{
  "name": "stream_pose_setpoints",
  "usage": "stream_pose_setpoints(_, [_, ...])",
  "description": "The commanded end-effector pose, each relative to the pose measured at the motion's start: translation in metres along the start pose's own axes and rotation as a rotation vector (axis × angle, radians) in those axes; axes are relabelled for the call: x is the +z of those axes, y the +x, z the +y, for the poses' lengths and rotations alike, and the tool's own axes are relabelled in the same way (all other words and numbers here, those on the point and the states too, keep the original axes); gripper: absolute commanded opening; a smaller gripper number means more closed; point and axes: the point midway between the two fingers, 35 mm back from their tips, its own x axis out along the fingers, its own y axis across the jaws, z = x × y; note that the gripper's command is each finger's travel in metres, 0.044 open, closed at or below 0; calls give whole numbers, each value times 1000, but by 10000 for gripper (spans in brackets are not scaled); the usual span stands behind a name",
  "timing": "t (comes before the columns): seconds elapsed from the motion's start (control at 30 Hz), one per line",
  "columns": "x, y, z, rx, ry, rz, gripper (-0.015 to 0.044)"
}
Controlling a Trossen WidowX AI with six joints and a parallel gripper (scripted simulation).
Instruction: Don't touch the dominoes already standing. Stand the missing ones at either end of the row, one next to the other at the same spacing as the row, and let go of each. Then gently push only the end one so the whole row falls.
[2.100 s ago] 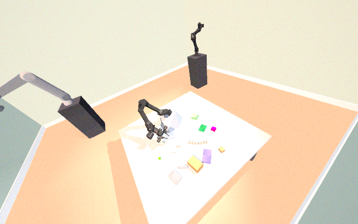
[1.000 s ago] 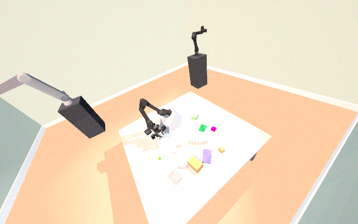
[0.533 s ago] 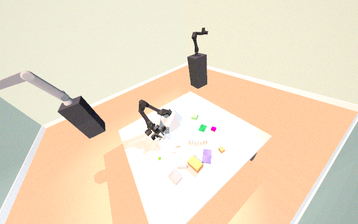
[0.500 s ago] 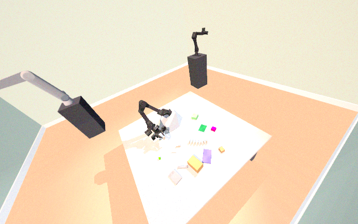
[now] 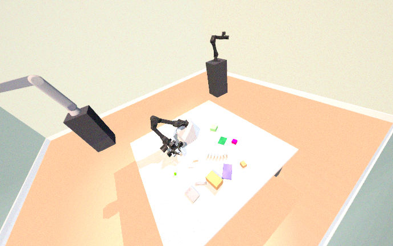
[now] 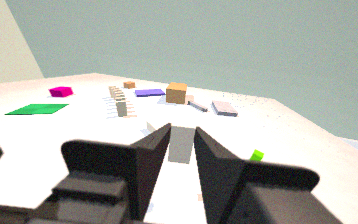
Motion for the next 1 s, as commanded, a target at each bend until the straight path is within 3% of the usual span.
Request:
stream_pose_setpoints(0.0, [-11, 2, -1, -1, -2, -4, 107])
stream_pose_setpoints(0.57, [-58, 11, 5, -1, -13, -13, 107])
stream_pose_setpoints(0.97, [-60, 11, 5, -1, -14, -14, 107])
